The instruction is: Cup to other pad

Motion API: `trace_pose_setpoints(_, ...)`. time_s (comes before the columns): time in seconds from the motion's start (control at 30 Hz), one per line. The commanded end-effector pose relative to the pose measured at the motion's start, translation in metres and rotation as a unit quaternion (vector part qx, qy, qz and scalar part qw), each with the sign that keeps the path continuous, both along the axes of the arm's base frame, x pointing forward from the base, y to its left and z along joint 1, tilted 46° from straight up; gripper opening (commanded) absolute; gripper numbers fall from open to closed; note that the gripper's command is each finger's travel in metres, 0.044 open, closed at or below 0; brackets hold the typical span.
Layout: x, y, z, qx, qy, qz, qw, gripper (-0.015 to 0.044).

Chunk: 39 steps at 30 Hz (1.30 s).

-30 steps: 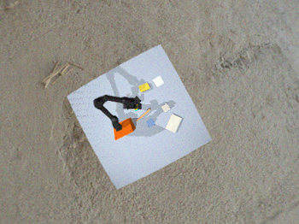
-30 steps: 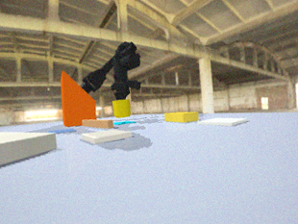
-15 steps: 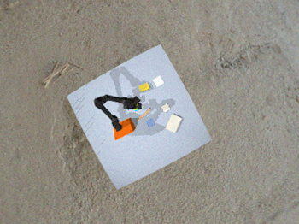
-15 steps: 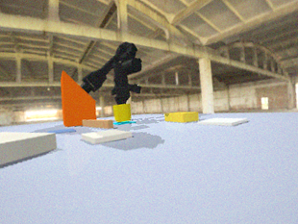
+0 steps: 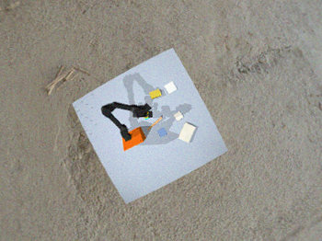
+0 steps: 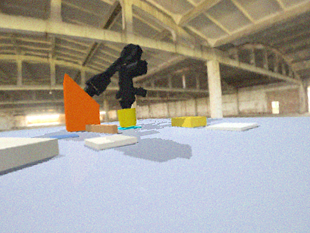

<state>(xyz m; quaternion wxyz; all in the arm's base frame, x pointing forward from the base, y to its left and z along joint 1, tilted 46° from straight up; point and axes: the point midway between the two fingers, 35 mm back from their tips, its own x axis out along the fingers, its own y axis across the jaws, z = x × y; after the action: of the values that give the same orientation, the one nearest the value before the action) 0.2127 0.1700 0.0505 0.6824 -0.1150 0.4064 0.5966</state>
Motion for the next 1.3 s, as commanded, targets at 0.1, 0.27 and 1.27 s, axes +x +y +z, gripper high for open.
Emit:
trace_pose_setpoints(0.1,0.000,0.000,0.000,0.000,-0.001,0.001,1.000,0.0147)
trace_pose_setpoints(0.27,0.000,-0.001,0.001,0.000,-0.001,0.001,1.000,0.0147)
trace_pose_setpoints(1.27,0.004,-0.028,0.023,-0.004,0.000,0.000,1.000,0.0147)
